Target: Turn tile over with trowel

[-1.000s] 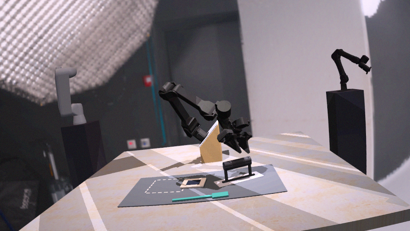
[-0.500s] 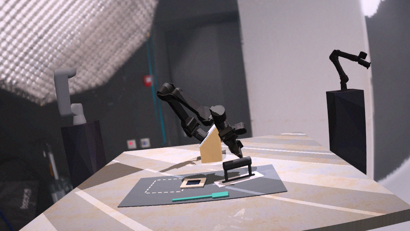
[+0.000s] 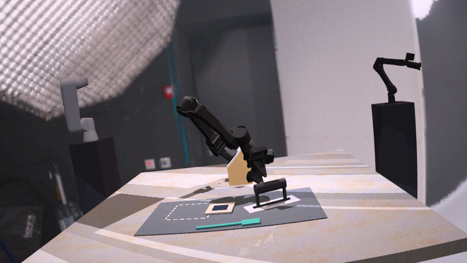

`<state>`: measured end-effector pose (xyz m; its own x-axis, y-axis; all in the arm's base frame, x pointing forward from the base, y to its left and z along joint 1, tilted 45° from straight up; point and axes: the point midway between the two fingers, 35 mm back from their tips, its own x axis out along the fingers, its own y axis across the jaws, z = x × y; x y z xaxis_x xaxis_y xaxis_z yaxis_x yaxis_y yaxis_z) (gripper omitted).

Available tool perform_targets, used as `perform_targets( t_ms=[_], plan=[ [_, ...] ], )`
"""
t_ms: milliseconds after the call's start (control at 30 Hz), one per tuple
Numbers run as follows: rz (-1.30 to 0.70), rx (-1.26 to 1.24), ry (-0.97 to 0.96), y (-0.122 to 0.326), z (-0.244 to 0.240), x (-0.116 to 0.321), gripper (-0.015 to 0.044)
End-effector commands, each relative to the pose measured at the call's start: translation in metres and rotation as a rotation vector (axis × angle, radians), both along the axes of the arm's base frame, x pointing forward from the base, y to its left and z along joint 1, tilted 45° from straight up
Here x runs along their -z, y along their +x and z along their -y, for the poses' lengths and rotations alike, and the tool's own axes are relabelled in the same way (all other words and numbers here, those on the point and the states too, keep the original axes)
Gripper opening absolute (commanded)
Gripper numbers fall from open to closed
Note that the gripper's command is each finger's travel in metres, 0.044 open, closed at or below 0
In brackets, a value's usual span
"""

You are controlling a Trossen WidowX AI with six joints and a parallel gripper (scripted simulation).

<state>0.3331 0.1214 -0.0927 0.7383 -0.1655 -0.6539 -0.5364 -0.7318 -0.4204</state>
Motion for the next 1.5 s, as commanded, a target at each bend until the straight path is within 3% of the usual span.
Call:
perform_targets(
  t_ms=[0,1400,1467],
  plan=[
    [0.013,-0.033,-0.041,0.0,0.004,-0.005,0.03],
    [0.015,-0.033,-0.042,0.046,0.014,0.032,0.03],
    [0.015,-0.033,-0.042,0.046,0.014,0.032,0.0247]
  ],
)
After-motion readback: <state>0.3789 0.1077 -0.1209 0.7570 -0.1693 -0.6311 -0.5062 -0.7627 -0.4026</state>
